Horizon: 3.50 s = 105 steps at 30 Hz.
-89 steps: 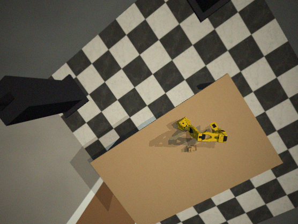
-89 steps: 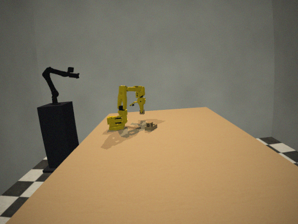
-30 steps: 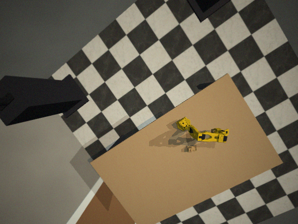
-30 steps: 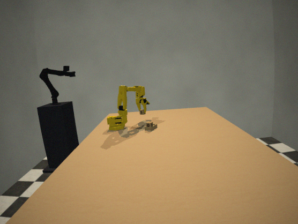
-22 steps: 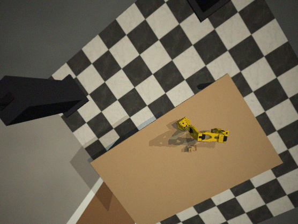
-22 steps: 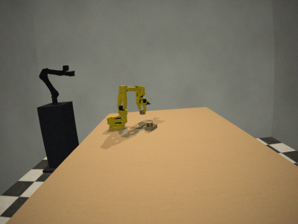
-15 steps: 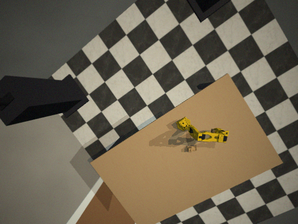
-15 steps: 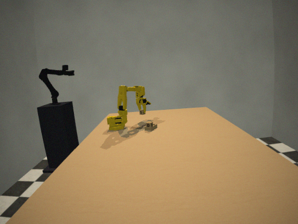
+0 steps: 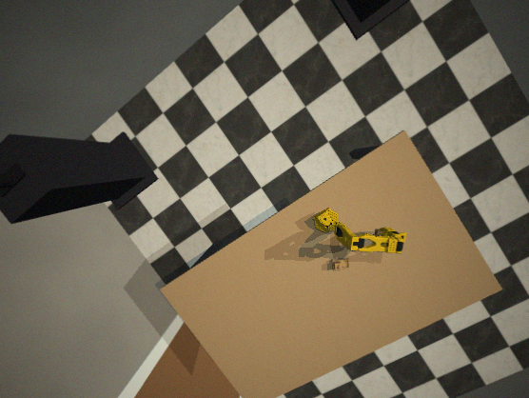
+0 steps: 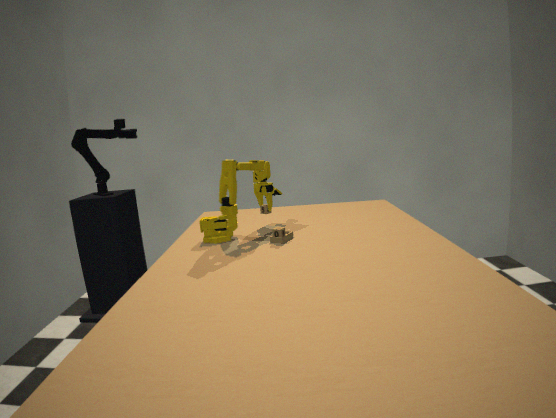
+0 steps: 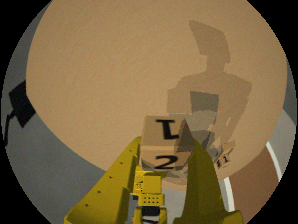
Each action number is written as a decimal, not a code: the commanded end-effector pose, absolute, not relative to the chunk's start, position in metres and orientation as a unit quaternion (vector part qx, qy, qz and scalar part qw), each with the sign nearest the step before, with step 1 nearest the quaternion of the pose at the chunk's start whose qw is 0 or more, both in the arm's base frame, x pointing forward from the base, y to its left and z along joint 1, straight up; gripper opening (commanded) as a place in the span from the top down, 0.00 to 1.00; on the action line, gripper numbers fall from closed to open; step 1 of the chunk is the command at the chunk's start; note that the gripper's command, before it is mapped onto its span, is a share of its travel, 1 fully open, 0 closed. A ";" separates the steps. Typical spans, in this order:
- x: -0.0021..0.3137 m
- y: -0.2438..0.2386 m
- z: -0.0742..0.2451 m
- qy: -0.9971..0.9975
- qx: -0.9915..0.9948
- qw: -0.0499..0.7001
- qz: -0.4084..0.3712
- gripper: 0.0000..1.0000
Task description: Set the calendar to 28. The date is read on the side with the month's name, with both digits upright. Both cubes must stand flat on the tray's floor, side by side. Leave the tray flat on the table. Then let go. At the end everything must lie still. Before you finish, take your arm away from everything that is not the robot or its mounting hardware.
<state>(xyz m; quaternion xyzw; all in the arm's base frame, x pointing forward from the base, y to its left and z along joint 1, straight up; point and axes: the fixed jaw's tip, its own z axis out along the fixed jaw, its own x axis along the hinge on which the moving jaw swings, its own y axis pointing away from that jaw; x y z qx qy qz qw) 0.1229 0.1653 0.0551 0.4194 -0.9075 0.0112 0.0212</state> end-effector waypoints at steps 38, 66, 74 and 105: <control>0.081 0.142 0.060 -0.885 0.465 -0.013 -0.007 1.00; 0.079 0.143 0.062 -0.886 0.463 -0.023 -0.013 1.00; 0.079 0.143 0.058 -0.886 0.463 -0.023 -0.013 1.00; 0.080 0.144 0.048 -0.886 0.463 -0.023 -0.013 1.00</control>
